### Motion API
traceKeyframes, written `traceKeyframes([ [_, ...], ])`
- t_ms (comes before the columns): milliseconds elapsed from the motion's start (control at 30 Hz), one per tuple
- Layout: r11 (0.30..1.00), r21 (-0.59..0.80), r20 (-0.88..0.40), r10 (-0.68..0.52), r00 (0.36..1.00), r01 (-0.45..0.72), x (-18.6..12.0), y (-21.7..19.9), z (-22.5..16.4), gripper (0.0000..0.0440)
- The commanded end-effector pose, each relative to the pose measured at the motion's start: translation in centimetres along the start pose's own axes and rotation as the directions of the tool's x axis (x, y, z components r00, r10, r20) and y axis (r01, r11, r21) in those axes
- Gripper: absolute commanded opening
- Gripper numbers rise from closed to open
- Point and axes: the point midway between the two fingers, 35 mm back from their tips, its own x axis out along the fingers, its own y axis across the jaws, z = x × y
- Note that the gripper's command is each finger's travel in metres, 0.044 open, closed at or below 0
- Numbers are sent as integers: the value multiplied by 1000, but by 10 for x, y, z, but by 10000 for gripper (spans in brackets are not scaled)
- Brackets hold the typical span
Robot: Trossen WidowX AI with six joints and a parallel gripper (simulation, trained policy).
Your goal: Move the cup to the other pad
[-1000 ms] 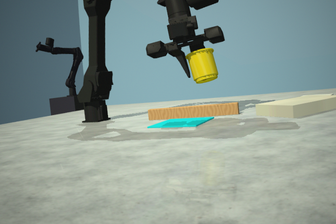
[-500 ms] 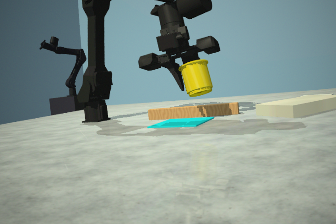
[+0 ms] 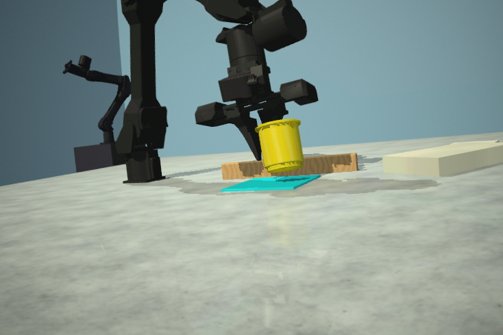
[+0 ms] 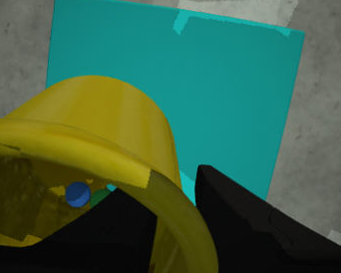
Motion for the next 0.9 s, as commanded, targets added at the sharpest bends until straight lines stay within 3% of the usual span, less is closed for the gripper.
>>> traceKeyframes([
  [0,1000,8,7,3,1000,-3,5,-4,3,100],
  [133,999,34,8,39,999,-39,2,-1,7,178],
  [733,986,92,-15,144,990,-142,-43,-6,15,247],
  [867,979,105,-5,174,985,-172,-59,-5,21,290],
])
